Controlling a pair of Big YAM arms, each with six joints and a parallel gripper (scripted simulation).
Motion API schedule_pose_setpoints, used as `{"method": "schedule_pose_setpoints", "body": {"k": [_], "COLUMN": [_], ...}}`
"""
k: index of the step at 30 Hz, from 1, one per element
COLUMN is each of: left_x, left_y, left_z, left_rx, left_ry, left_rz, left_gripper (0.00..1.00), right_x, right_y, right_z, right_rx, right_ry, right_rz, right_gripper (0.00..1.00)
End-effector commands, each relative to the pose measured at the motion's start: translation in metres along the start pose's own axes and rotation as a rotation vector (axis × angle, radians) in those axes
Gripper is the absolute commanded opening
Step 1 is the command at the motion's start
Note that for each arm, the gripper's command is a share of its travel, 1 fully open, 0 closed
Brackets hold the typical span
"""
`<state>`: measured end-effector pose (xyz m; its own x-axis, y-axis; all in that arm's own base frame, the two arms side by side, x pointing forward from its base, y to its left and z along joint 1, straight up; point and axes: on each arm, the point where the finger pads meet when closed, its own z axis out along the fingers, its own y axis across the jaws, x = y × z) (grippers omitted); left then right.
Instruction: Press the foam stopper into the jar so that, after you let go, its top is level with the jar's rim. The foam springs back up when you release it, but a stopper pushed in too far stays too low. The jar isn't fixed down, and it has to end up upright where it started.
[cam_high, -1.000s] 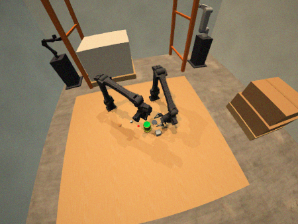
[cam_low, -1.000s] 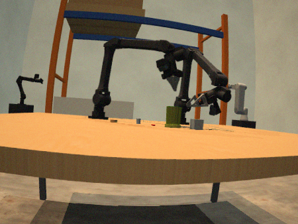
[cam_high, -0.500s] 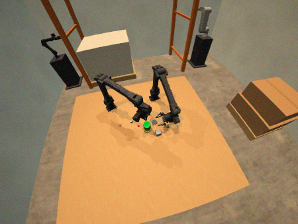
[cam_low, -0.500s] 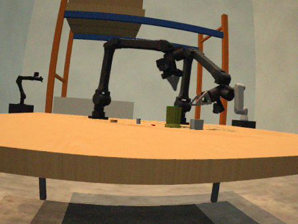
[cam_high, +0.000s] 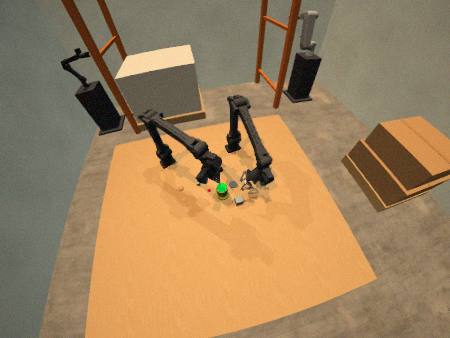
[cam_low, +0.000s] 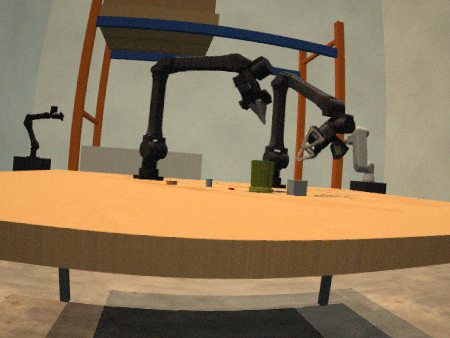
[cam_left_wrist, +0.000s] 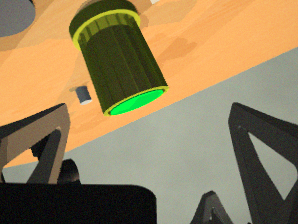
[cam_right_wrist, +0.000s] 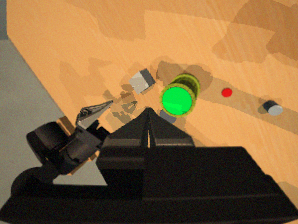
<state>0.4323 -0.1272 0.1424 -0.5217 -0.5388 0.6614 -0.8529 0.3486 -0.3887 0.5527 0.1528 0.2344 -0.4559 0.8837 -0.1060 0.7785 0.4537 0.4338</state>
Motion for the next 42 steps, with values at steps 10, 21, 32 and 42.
{"method": "schedule_pose_setpoints", "body": {"k": [10, 21, 32, 42], "left_x": [-0.003, -0.002, 0.010, 0.041], "left_y": [-0.041, -0.078, -0.115, -0.148], "left_z": [-0.034, -0.074, -0.133, -0.197], "left_rx": [0.081, 0.121, 0.149, 0.165], "left_ry": [-0.276, -0.526, -0.841, -1.154], "left_rz": [0.497, 0.797, 1.081, 1.289], "left_gripper": [0.98, 0.98, 0.98, 0.98], "right_x": [-0.042, -0.070, -0.099, -0.121], "right_y": [0.025, 0.034, 0.039, 0.038], "right_z": [-0.050, -0.086, -0.135, -0.181], "right_rx": [-0.244, -0.368, -0.476, -0.532], "right_ry": [-0.122, -0.258, -0.454, -0.657], "right_rz": [-0.271, -0.442, -0.631, -0.791], "right_gripper": [0.00, 0.00, 0.00, 0.00]}}
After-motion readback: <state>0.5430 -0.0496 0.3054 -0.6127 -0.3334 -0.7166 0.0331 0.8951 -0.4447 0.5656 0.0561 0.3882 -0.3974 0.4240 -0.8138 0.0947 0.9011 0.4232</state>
